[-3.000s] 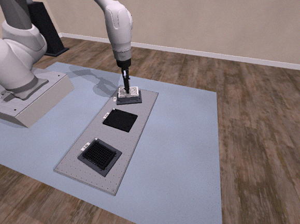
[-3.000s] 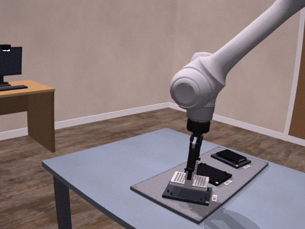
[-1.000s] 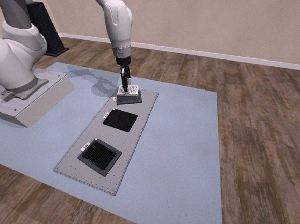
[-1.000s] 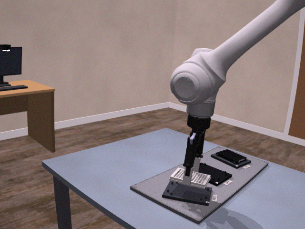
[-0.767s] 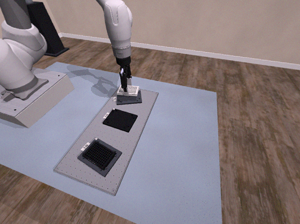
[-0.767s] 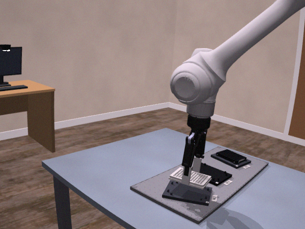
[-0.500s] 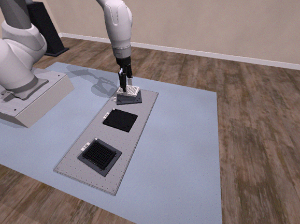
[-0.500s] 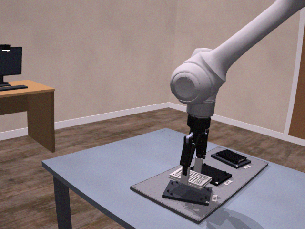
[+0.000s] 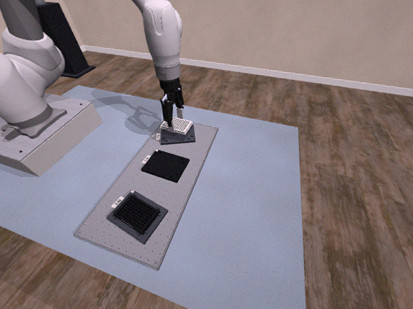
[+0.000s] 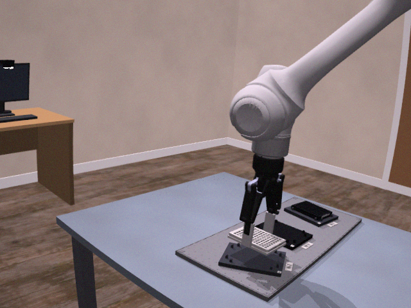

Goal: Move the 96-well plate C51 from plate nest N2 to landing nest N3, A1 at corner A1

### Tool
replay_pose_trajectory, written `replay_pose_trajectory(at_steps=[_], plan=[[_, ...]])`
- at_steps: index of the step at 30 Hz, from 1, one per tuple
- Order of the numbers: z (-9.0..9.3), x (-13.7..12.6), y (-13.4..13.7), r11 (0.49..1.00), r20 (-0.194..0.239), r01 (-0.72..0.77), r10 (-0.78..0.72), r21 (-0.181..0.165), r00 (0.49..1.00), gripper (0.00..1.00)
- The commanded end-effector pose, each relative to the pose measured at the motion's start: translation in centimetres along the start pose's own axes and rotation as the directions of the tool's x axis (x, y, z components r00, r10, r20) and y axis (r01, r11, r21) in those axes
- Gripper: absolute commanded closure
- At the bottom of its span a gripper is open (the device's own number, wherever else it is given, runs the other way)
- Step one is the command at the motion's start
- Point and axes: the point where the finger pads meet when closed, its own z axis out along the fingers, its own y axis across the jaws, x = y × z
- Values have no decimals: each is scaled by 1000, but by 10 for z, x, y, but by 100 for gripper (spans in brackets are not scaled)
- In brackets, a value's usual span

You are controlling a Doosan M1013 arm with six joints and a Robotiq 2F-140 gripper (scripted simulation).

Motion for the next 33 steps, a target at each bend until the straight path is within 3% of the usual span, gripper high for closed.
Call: replay_pose_trajectory(at_steps=[1, 9, 24, 26, 33], plan=[[0, 1, 5, 1000, 0, -1, 1, 0, 1000, 100], [0, 5, 26, 1000, 0, -1, 1, 0, 1000, 100], [0, 26, 125, 1000, 0, -1, 1, 0, 1000, 100], [0, 26, 125, 1000, 0, -1, 1, 0, 1000, 100], [0, 34, 165, 1000, 0, -1, 1, 0, 1000, 100]])
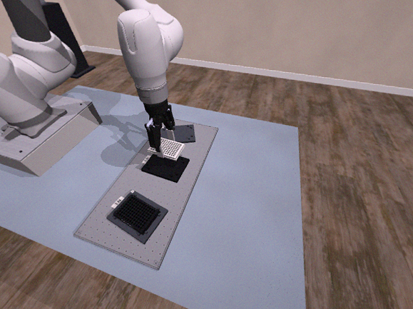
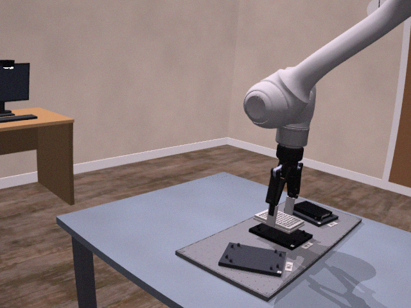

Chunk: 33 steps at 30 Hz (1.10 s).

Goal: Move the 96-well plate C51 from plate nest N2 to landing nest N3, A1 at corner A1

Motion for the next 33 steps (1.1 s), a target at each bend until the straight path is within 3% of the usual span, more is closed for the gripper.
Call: replay_pose_trajectory(at_steps=[1, 8, 33], plan=[[0, 5, 21, 1000, 0, 1, -1, 1, 1000, 100], [0, 8, 38, 1000, 0, 1, -1, 1, 1000, 100], [0, 9, 40, 1000, 0, 1, -1, 1, 1000, 100]])
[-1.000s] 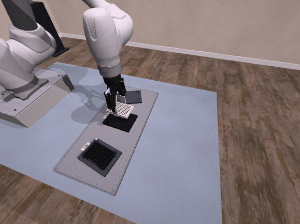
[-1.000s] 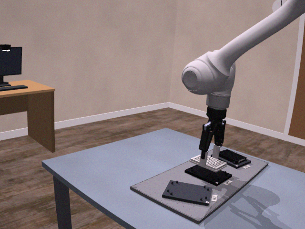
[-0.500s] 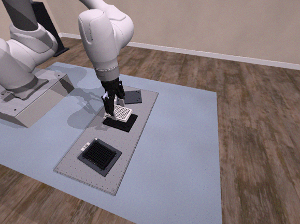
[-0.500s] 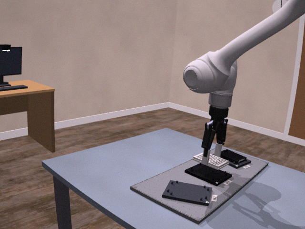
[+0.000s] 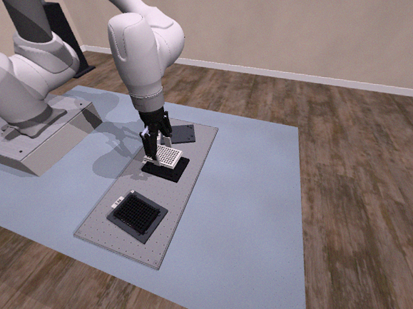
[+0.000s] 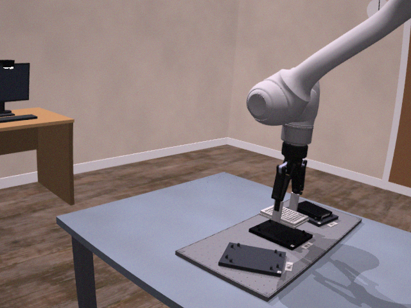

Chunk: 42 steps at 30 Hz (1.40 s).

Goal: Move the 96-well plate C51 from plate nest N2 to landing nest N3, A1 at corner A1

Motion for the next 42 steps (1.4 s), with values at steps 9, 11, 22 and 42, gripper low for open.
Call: replay_pose_trajectory(at_steps=[9, 11, 22, 42], plan=[[0, 0, 0, 1000, 0, 0, 0, 0, 1000, 100], [0, 0, 0, 1000, 0, 0, 0, 0, 1000, 100], [2, 0, 0, 1000, 0, 0, 0, 0, 1000, 100], [28, 0, 0, 1000, 0, 0, 0, 0, 1000, 100]])
